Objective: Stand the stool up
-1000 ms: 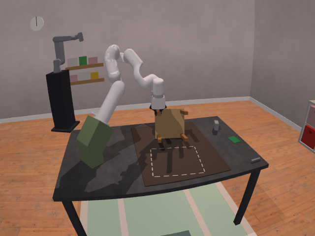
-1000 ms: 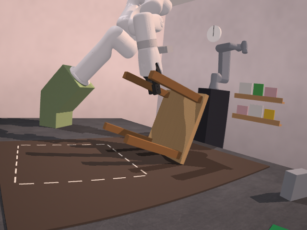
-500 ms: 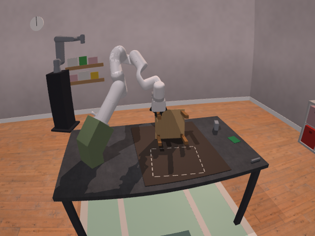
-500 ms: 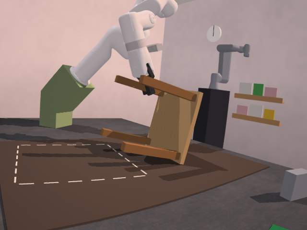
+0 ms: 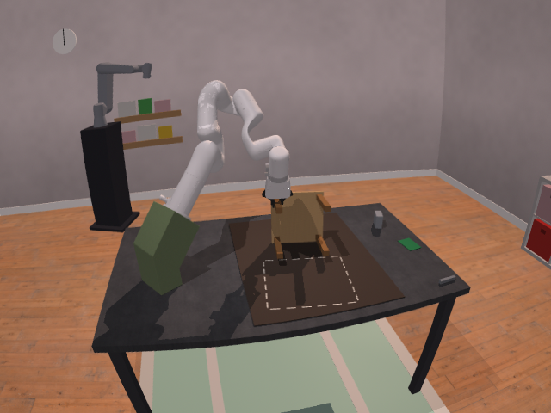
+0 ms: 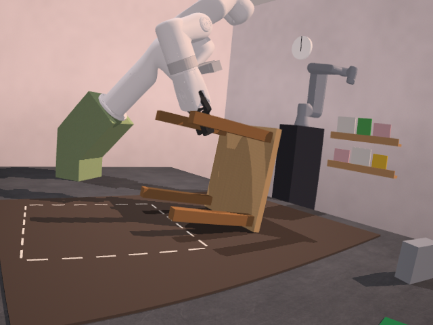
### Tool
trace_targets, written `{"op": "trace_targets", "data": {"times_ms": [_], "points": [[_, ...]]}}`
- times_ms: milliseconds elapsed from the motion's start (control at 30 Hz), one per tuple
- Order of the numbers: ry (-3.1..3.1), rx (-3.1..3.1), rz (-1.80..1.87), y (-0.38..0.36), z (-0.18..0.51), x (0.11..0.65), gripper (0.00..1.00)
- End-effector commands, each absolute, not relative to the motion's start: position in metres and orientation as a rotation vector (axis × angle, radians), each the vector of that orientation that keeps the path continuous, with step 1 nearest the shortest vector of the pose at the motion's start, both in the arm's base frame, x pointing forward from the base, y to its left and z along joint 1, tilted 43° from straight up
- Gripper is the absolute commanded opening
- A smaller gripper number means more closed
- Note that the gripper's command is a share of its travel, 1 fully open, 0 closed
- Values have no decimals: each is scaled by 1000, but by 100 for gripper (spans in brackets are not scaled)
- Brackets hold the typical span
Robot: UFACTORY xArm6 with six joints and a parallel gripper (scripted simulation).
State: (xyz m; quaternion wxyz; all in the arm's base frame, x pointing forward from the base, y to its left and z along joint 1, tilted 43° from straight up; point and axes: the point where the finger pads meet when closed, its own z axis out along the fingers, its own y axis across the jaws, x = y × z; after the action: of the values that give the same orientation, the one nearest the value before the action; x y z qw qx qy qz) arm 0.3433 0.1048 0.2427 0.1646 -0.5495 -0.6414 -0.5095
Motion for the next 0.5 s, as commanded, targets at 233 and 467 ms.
{"op": "trace_targets", "data": {"times_ms": [233, 467], "points": [[-1816, -1542, -1466, 101, 240, 345, 27], [-1814, -1538, -1468, 100, 240, 345, 27]]}}
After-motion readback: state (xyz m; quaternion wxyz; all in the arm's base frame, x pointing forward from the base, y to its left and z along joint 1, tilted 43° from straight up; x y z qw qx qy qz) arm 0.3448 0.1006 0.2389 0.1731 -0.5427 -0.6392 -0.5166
